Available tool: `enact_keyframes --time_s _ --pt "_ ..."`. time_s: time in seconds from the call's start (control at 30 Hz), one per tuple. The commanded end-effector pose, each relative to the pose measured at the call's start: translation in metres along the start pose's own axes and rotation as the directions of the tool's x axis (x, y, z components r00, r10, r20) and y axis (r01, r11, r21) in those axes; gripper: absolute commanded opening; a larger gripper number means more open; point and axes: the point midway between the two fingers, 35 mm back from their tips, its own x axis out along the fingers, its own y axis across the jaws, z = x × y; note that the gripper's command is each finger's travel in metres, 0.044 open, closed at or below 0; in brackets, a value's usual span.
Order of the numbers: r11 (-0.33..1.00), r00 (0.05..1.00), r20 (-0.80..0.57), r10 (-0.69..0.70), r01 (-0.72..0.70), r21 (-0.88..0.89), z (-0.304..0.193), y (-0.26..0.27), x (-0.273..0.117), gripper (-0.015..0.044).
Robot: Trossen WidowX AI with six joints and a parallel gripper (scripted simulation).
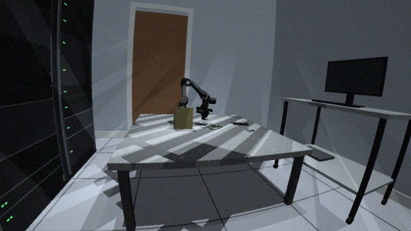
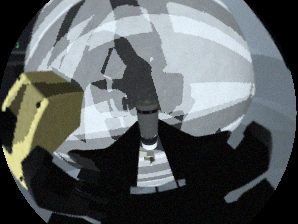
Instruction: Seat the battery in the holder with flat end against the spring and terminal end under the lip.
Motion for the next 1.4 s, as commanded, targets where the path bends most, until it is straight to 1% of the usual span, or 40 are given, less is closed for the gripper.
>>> enact_keyframes --time_s 0.0,0.1,0.2,0.3,0.43,0.63,0.73,0.87,0.93,1.2,1.37 --pt "0.974 1.0 -0.004 0.0 0.001 0.227 -0.019 -0.002 -0.005 0.0086" --pt "0.908 1.0 -0.01 0.0 0.004 0.419 -0.036 -0.002 -0.008 0.0086" --pt "0.804 1.0 -0.013 0.002 0.006 0.594 -0.052 -0.001 -0.011 0.0086" --pt "0.667 1.0 -0.016 0.004 0.009 0.745 -0.068 0.001 -0.014 0.0086" --pt "0.441 1.0 -0.017 0.004 0.014 0.898 -0.09 0.006 -0.017 0.0086" --pt "0.074 1.0 -0.019 0.003 0.018 0.997 -0.121 0.016 -0.022 0.0086" --pt "-0.116 1.0 -0.019 0.002 0.019 0.993 -0.136 0.023 -0.024 0.0086" --pt "-0.349 1.0 -0.02 0.0 0.019 0.937 -0.154 0.033 -0.026 0.0086" --pt "-0.387 1.0 -0.02 0.0 0.019 0.922 -0.157 0.035 -0.026 0.0086" --pt "-0.382 1.0 -0.02 -0.004 0.017 0.924 -0.156 0.034 -0.026 0.0086" --pt "-0.386 0.998 -0.048 -0.049 0.025 0.922 -0.16 0.033 -0.016 0.0086"
